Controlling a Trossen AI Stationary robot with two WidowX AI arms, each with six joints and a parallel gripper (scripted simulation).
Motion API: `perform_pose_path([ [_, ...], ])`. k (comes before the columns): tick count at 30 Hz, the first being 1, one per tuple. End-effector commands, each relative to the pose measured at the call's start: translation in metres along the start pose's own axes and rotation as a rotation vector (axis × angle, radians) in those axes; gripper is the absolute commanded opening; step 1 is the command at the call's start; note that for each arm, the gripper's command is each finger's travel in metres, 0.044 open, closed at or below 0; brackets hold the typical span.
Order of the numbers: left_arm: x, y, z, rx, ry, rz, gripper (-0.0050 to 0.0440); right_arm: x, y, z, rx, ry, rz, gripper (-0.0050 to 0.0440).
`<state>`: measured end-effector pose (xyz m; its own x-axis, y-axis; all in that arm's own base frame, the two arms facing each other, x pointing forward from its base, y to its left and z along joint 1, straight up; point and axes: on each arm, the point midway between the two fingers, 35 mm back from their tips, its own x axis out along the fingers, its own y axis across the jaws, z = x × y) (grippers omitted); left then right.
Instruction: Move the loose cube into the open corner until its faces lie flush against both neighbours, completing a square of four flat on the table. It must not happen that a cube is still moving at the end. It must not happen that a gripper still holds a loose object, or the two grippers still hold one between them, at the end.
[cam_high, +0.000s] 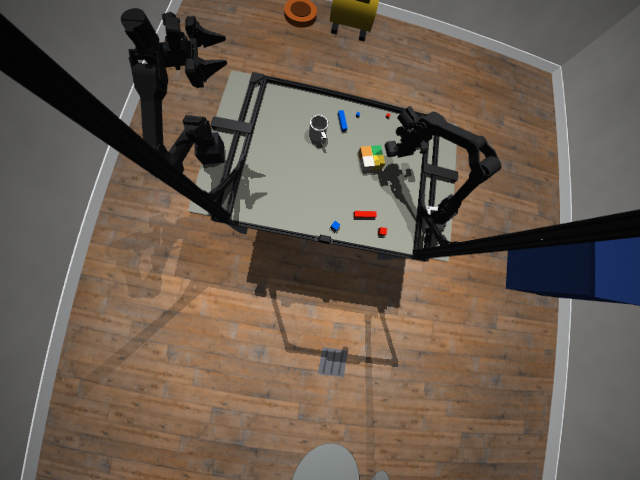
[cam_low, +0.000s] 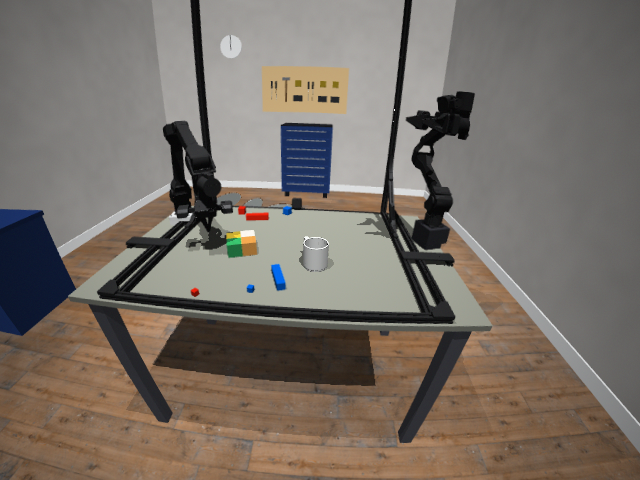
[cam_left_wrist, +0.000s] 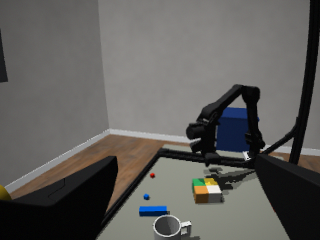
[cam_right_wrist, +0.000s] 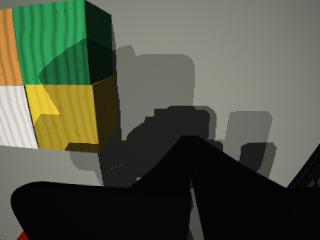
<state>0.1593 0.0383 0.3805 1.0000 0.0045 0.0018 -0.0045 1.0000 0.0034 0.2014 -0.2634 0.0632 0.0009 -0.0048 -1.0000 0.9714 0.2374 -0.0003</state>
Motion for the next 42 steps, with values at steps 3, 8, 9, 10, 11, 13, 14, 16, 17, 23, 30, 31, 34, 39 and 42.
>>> perform_pose_path([
  [3, 0.0, -0.001, 0.0, -0.004, 0.001, -0.004, 0.04, 0.006, -0.001, 0.001, 0.03, 0.005, 0.0, 0.0],
  [8, 0.0, -0.001, 0.0, -0.004, 0.001, -0.004, 0.04, 0.046, -0.001, 0.001, 0.03, 0.005, 0.0, 0.0],
  [9, 0.0, -0.001, 0.0, -0.004, 0.001, -0.004, 0.04, 0.05, -0.001, 0.001, 0.03, 0.005, 0.0, 0.0],
  [10, 0.0, -0.001, 0.0, -0.004, 0.001, -0.004, 0.04, 0.051, -0.001, 0.001, 0.03, 0.005, 0.0, 0.0],
  [11, 0.0, -0.001, 0.0, -0.004, 0.001, -0.004, 0.04, 0.051, -0.001, 0.001, 0.03, 0.005, 0.0, 0.0],
  [13, 0.0, -0.001, 0.0, -0.004, 0.001, -0.004, 0.04, 0.051, -0.001, 0.001, 0.03, 0.005, 0.0, 0.0],
  [14, 0.0, -0.001, 0.0, -0.004, 0.001, -0.004, 0.04, 0.051, -0.001, 0.001, 0.03, 0.005, 0.0, 0.0],
  [16, 0.0, -0.001, 0.0, -0.004, 0.001, -0.004, 0.04, 0.051, -0.001, 0.001, 0.03, 0.005, 0.0, 0.0],
  [17, 0.0, -0.001, 0.0, -0.004, 0.001, -0.004, 0.04, 0.051, -0.001, 0.001, 0.03, 0.005, 0.0, 0.0],
  [23, 0.0, -0.001, 0.0, -0.004, 0.001, -0.004, 0.04, 0.051, 0.0, 0.001, 0.03, 0.005, 0.0, 0.0],
  [30, 0.0, -0.001, 0.0, -0.004, 0.001, -0.004, 0.04, 0.051, 0.002, 0.001, 0.03, 0.005, 0.0, 0.0],
  [31, 0.0, -0.001, 0.0, -0.004, 0.001, -0.004, 0.04, 0.051, 0.002, 0.001, 0.03, 0.005, 0.0, 0.0],
  [34, 0.0, -0.001, 0.0, -0.004, 0.001, -0.004, 0.04, 0.051, 0.003, 0.001, 0.03, 0.005, 0.0, 0.0],
  [39, 0.0, -0.001, 0.0, -0.004, 0.001, -0.004, 0.04, 0.051, 0.004, 0.001, 0.03, 0.005, 0.0, 0.0],
  [42, 0.0, -0.001, 0.0, -0.004, 0.001, -0.004, 0.04, 0.051, 0.005, 0.001, 0.03, 0.005, 0.0, 0.0],
])
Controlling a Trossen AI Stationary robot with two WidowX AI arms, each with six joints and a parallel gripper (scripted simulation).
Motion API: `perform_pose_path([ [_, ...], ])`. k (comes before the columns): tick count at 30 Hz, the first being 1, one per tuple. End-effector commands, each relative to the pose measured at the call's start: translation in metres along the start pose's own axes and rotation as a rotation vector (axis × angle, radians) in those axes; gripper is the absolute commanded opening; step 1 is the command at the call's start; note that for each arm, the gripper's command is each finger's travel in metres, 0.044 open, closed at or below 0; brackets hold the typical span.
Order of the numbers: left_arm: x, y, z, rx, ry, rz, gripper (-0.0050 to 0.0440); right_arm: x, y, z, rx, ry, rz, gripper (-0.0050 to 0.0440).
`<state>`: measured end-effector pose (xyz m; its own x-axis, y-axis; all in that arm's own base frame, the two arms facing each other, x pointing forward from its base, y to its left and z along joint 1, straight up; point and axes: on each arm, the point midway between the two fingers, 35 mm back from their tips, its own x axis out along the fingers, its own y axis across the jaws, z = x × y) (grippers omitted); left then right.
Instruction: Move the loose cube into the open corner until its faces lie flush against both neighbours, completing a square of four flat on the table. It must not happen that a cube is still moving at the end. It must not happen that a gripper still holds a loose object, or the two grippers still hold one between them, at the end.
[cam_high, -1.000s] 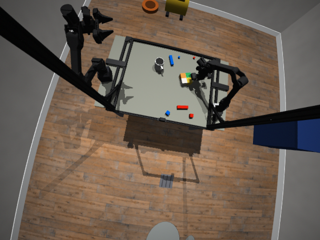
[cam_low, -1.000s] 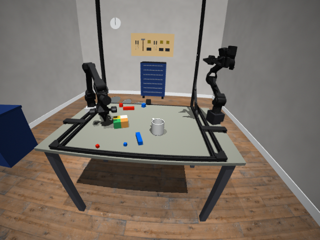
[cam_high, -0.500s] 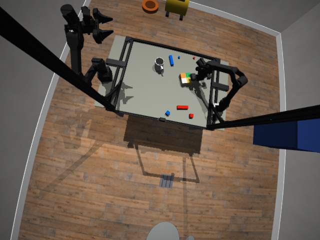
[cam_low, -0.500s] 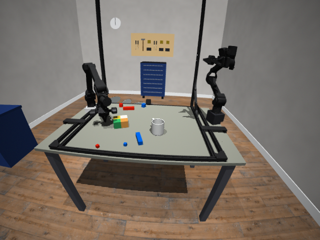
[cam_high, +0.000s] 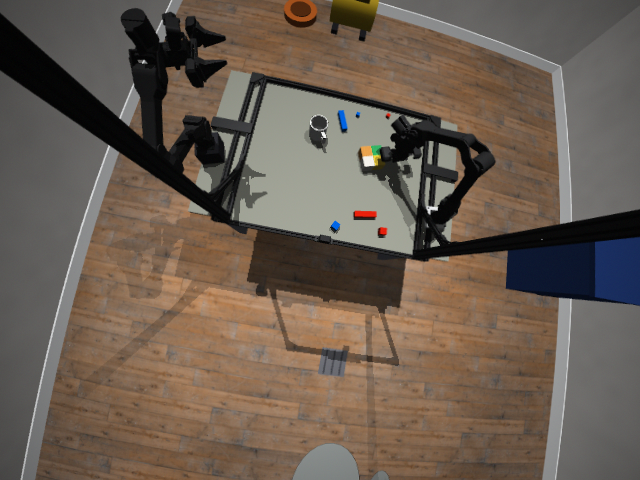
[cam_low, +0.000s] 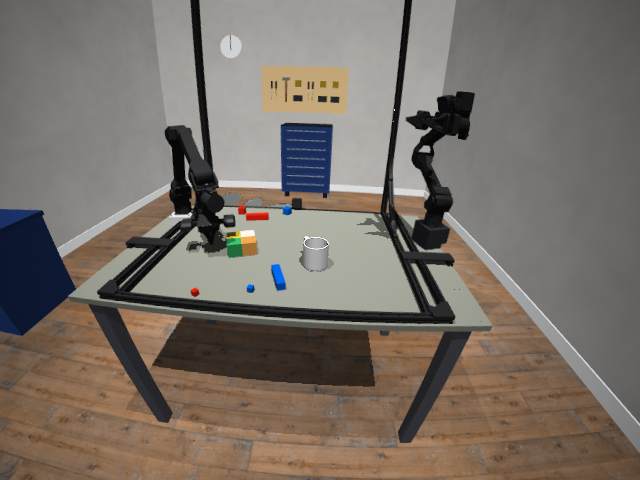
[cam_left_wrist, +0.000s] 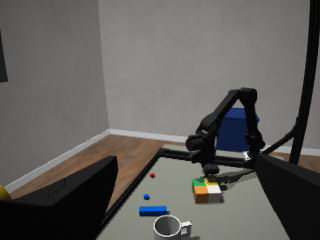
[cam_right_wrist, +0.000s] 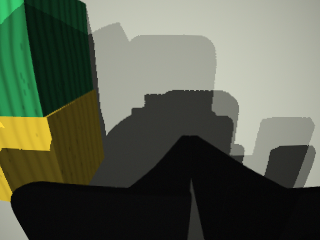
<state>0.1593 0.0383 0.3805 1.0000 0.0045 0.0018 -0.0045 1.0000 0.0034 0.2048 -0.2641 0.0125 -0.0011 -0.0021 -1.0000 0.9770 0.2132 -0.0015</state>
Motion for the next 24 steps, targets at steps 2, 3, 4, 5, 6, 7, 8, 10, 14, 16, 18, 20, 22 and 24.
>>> perform_pose_path([
  [2, -0.0001, -0.0006, -0.0003, -0.004, 0.001, -0.004, 0.04, 0.0004, 0.002, -0.0001, 0.005, 0.002, 0.001, 0.0],
  [3, -0.0001, -0.0006, -0.0003, -0.004, 0.001, -0.004, 0.04, 0.0004, 0.0023, -0.0001, 0.005, 0.002, 0.001, 0.0],
  [4, -0.0001, -0.0006, -0.0003, -0.004, 0.001, -0.004, 0.04, 0.0004, 0.0025, -0.0001, 0.005, 0.002, 0.001, 0.0],
  [5, -0.0001, -0.0006, -0.0003, -0.004, 0.001, -0.004, 0.04, 0.0004, 0.0028, -0.0001, 0.005, 0.002, 0.001, 0.0],
  [6, -0.0001, -0.0006, -0.0003, -0.004, 0.001, -0.004, 0.04, 0.0004, 0.003, -0.0001, 0.005, 0.002, 0.001, 0.0],
  [7, -0.0001, -0.0006, -0.0003, -0.004, 0.001, -0.004, 0.04, 0.0004, 0.003, -0.0001, 0.005, 0.002, 0.001, 0.0],
  [8, -0.0001, -0.0006, -0.0003, -0.004, 0.001, -0.004, 0.04, 0.0004, 0.003, -0.0001, 0.005, 0.002, 0.001, 0.0],
  [10, -0.0001, -0.0006, -0.0003, -0.004, 0.001, -0.004, 0.04, 0.0004, 0.0036, -0.0001, 0.005, 0.002, 0.001, 0.0],
  [14, -0.0001, -0.0006, -0.0003, -0.004, 0.001, -0.004, 0.04, 0.0004, 0.0049, -0.0001, 0.005, 0.002, 0.001, 0.0],
  [16, -0.0001, -0.0006, -0.0003, -0.004, 0.001, -0.004, 0.04, 0.0004, 0.0054, -0.0001, 0.005, 0.002, 0.001, 0.0],
  [18, -0.0001, -0.0006, -0.0003, -0.004, 0.001, -0.004, 0.04, 0.0004, 0.0059, -0.0001, 0.005, 0.002, 0.001, 0.0],
  [20, -0.0001, -0.0006, -0.0003, -0.004, 0.001, -0.004, 0.04, 0.0004, 0.0065, -0.0001, 0.005, 0.002, 0.001, 0.0],
  [22, -0.0001, -0.0006, -0.0003, -0.004, 0.001, -0.004, 0.04, 0.0004, 0.007, 0.0, 0.005, 0.002, 0.001, 0.0],
  [24, -0.0001, -0.0006, -0.0003, -0.004, 0.001, -0.004, 0.04, 0.0004, 0.0073, 0.0, 0.005, 0.002, 0.001, 0.0],
])
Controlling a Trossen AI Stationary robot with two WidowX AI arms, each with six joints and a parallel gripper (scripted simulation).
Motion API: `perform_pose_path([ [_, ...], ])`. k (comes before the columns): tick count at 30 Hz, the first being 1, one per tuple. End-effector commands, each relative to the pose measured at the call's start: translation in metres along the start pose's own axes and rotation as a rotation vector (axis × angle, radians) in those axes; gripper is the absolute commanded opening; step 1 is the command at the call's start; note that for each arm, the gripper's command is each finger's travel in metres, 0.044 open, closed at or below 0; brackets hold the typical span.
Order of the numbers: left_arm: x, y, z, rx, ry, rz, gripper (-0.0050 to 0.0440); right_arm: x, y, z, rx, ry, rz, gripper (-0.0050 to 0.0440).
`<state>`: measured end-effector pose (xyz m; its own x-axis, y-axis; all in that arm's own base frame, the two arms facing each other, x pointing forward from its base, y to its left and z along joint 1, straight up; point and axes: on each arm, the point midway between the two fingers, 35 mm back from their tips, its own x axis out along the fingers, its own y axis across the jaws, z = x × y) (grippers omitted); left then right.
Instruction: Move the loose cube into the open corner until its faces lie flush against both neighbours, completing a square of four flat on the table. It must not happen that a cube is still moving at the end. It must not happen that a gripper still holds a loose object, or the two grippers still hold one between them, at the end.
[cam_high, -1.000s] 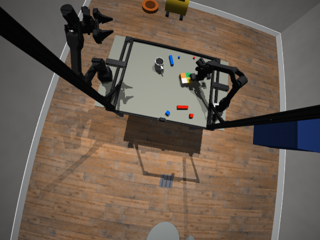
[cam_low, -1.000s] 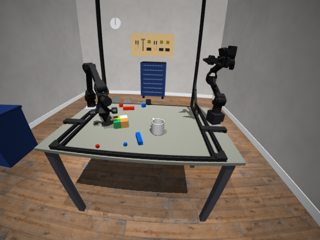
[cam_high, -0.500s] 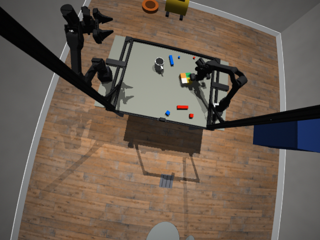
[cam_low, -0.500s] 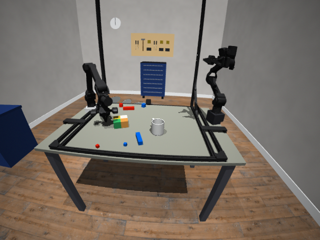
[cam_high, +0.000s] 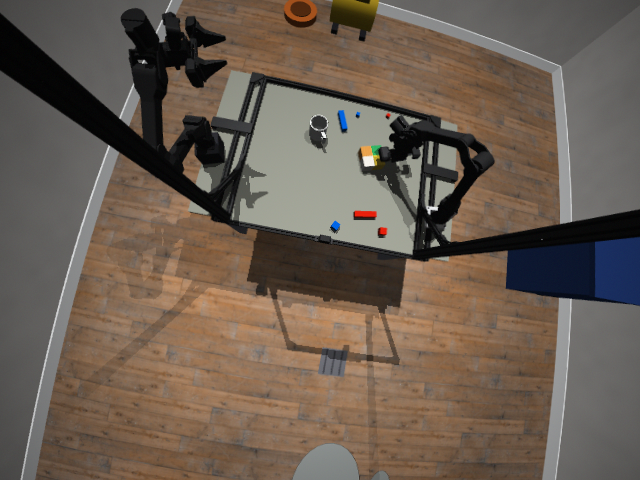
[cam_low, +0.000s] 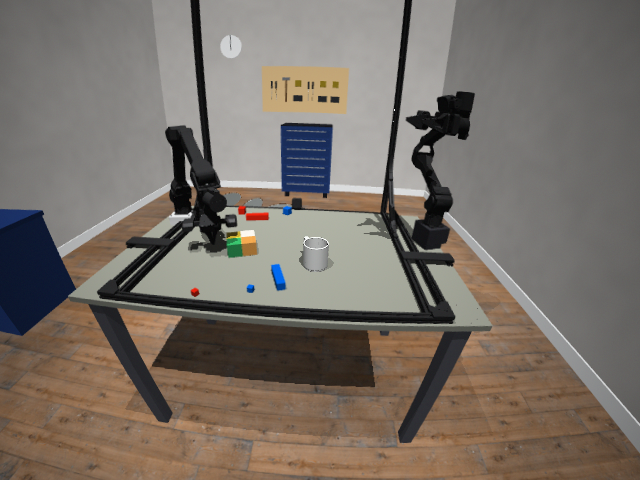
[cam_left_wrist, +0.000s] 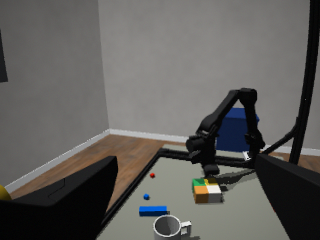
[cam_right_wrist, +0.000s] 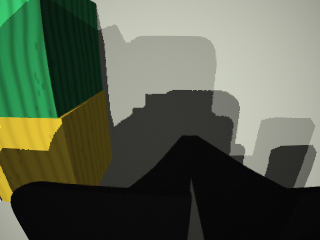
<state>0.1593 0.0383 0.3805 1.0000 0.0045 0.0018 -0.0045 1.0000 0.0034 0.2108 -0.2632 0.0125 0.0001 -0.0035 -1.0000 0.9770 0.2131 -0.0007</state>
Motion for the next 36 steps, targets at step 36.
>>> perform_pose_path([
  [36, -0.0001, -0.0006, -0.0003, -0.004, 0.001, -0.004, 0.04, 0.0004, 0.0101, -0.0004, 0.005, 0.003, 0.001, 0.0],
])
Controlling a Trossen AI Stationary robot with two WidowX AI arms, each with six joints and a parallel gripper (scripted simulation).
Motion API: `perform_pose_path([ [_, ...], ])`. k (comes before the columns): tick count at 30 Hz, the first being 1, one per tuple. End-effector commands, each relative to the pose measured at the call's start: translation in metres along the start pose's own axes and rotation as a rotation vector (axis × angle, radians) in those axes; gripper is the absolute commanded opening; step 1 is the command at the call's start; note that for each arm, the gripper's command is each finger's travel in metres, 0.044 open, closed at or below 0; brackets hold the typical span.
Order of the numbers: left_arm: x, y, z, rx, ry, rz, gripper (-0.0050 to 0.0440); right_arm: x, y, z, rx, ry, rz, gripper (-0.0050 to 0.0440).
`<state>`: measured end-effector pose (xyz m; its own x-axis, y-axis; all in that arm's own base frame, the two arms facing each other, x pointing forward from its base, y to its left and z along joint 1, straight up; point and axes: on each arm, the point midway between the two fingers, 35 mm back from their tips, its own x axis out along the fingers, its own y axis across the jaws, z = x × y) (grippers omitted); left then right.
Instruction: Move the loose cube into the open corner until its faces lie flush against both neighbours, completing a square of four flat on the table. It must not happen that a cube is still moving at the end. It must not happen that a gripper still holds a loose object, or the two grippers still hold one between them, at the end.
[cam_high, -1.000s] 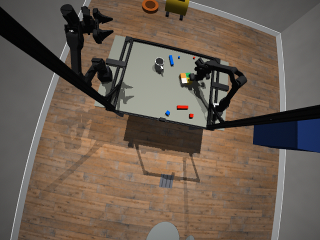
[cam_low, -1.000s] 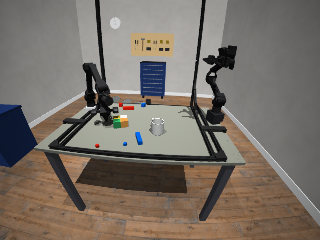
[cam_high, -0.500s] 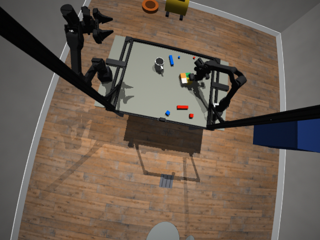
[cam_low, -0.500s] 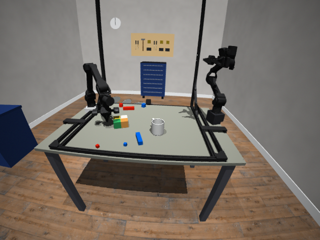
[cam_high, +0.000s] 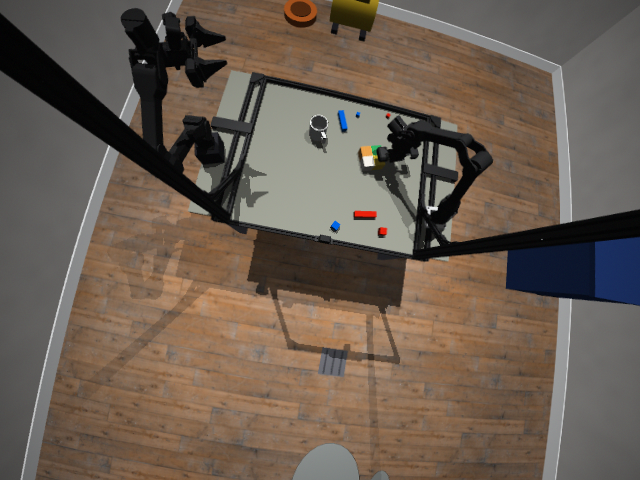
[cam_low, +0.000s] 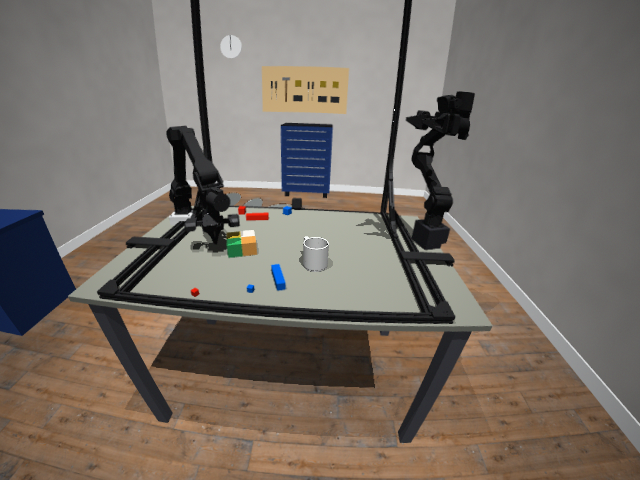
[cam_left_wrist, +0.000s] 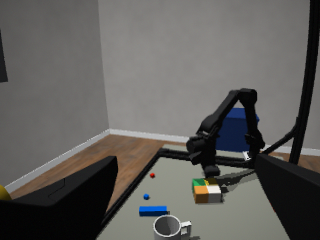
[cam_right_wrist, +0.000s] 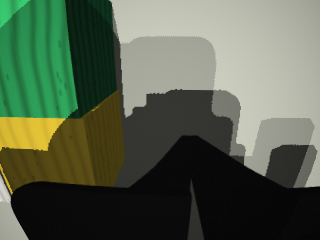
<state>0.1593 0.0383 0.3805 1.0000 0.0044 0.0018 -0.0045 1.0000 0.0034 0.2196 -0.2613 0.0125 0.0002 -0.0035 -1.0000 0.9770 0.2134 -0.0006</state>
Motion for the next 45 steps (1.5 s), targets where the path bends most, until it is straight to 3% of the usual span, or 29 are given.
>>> perform_pose_path([
  [1, 0.0, -0.001, 0.0, -0.004, 0.001, -0.004, 0.04, 0.0, 0.001, 0.0, 0.005, 0.003, 0.001, 0.0],
  [45, 0.0, -0.001, 0.0, -0.004, 0.001, -0.004, 0.04, 0.0, 0.013, 0.0, 0.005, 0.003, 0.001, 0.0],
])
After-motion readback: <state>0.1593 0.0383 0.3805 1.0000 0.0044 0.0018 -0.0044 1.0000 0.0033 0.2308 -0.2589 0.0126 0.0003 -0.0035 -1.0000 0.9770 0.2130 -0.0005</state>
